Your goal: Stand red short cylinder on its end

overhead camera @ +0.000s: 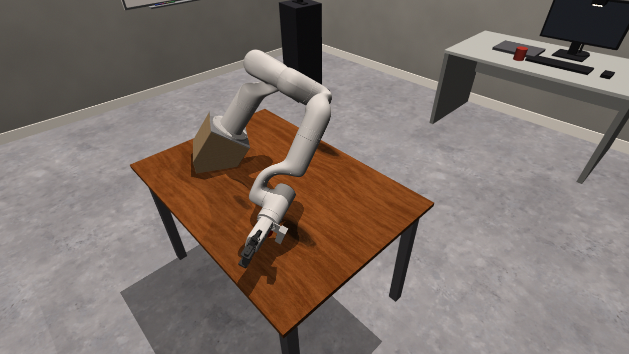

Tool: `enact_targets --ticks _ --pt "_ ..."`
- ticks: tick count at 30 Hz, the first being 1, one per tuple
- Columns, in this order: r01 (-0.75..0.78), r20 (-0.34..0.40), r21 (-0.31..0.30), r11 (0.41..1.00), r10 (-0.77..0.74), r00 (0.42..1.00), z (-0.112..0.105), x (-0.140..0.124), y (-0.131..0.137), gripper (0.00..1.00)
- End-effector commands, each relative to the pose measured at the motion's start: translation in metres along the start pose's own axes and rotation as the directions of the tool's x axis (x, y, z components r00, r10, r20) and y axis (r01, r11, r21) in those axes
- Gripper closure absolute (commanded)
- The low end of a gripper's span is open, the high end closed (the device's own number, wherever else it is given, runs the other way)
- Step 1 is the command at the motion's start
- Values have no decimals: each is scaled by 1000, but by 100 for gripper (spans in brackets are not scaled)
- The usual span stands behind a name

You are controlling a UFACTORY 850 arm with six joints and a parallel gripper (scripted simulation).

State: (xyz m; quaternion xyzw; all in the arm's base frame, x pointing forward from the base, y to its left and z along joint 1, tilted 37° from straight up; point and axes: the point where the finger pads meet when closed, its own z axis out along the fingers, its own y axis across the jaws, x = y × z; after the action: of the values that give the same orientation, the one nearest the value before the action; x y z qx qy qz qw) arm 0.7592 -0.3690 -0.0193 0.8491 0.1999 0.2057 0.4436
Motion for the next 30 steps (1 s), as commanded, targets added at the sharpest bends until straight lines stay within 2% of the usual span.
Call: enact_targets --ticks 1,3,5,6,7,8,10,11,12,13,15,16,18,19,20,21,23,24,25,26,28,29,30 --pt "-38 22 125 991 35 999 0 -15 -12 0" --pt "-91 51 258 962 81 995 -9 -29 -29 0" --pt "-91 51 258 962 81 995 -9 -29 -29 0" --pt "-122 68 327 937 105 992 -16 -36 -37 0" --pt "-122 68 327 937 105 992 -16 -36 -37 0" --pt "-154 86 397 905 131 988 -24 -43 -46 0" --pt "-154 86 397 905 131 988 -24 -43 -46 0" --pt "-188 105 464 865 157 982 -34 -48 -54 0" --pt "-188 105 464 865 157 982 -34 -48 -54 0" --pt "-222 126 529 819 183 975 -46 -53 -62 0" --pt "-222 126 529 819 183 975 -46 -53 -62 0" --pt "-256 148 590 766 209 967 -60 -57 -68 0" --pt "-256 148 590 766 209 967 -60 -57 -68 0" --pt "-288 170 646 707 234 957 -74 -59 -74 0" --pt "-288 170 646 707 234 957 -74 -59 -74 0" --pt "-317 193 696 644 258 947 -89 -61 -78 0" --pt "-317 193 696 644 258 947 -89 -61 -78 0" --pt "-343 215 740 579 280 936 -105 -62 -82 0" --pt "-343 215 740 579 280 936 -105 -62 -82 0" --pt "-366 237 777 512 301 924 -122 -62 -83 0" --pt "-366 237 777 512 301 924 -122 -62 -83 0" --pt "-385 258 809 445 320 912 -138 -61 -84 0" --pt "-385 258 809 445 320 912 -138 -61 -84 0"
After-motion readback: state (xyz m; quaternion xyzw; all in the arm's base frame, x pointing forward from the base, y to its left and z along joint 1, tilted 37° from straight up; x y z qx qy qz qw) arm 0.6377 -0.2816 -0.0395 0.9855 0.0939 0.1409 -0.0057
